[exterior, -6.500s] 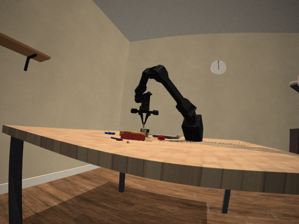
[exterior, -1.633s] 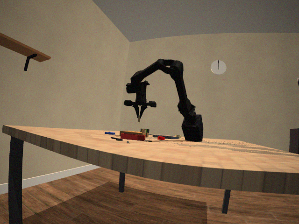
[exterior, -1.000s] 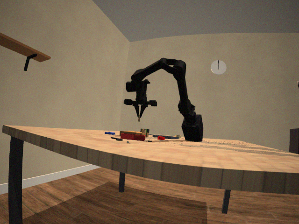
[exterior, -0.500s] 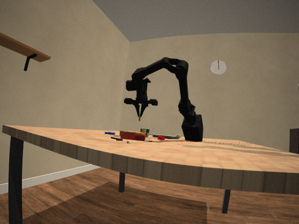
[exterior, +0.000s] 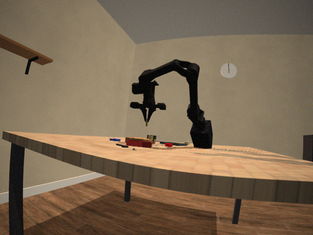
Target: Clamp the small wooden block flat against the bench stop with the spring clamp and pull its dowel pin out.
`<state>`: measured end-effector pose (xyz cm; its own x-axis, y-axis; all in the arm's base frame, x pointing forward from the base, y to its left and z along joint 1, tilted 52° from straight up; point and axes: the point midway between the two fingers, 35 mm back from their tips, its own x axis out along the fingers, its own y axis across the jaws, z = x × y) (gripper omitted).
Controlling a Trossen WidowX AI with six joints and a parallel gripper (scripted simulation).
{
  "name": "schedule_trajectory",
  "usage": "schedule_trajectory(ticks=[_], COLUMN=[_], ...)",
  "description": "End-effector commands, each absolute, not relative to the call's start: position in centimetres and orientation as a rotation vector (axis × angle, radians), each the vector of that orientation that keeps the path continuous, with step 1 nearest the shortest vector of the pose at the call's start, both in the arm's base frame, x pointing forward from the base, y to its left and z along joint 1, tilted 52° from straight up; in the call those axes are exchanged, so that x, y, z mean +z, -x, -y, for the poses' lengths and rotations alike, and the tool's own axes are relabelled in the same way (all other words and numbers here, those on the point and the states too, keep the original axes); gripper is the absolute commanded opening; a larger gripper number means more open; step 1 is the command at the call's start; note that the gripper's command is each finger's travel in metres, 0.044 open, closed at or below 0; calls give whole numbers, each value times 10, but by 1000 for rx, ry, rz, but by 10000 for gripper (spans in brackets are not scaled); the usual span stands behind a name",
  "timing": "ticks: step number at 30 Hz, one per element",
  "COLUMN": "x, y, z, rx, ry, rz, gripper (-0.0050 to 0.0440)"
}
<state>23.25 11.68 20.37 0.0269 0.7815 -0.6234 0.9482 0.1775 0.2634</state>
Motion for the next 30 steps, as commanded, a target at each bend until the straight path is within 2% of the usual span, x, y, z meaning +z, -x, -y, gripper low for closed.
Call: schedule_trajectory(ticks=[1, 30], x=[209, 214], y=[-228, -217], z=[-119, -129], rx=[-314, -328], ry=[-1644, -1652], rz=[-1786, -1788], gripper=[0, 0])
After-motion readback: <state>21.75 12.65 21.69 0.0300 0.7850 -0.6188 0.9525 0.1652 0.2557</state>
